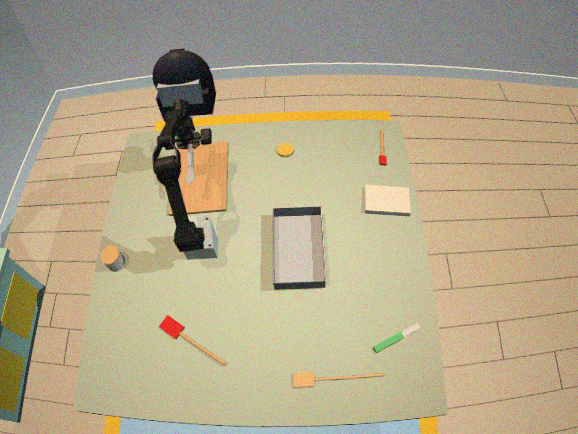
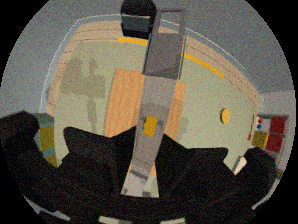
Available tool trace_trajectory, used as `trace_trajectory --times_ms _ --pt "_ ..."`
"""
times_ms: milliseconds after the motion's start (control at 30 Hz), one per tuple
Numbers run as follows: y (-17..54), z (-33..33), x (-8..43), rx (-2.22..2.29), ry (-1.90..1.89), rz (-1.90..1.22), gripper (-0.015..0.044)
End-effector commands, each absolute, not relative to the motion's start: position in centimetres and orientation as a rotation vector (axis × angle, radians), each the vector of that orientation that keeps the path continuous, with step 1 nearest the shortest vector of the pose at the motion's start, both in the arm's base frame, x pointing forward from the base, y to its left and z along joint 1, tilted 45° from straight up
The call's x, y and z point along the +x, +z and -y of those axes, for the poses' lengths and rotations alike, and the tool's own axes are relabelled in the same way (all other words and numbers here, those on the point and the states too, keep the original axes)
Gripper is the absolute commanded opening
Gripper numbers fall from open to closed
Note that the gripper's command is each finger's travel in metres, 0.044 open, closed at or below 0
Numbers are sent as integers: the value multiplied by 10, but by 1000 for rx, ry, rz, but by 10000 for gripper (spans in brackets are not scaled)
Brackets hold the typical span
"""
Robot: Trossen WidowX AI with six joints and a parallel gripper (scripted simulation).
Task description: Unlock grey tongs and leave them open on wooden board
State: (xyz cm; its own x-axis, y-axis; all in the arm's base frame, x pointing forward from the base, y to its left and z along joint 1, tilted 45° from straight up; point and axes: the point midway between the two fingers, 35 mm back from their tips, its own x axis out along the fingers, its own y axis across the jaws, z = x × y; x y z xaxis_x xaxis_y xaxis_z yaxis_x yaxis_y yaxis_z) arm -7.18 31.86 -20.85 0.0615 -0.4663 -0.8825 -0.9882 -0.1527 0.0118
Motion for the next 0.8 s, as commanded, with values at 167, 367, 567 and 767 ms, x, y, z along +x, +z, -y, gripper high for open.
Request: trace_trajectory --times_ms 167,367,567,767 --pt "-211 -322 -72 -1590 1121 -1367 -150" --pt "-210 -325 -73 -1522 1177 -1306 -150" --pt "-208 -326 -73 -1453 1230 -1246 -150" --pt "-204 -327 -73 -1382 1280 -1185 -150"
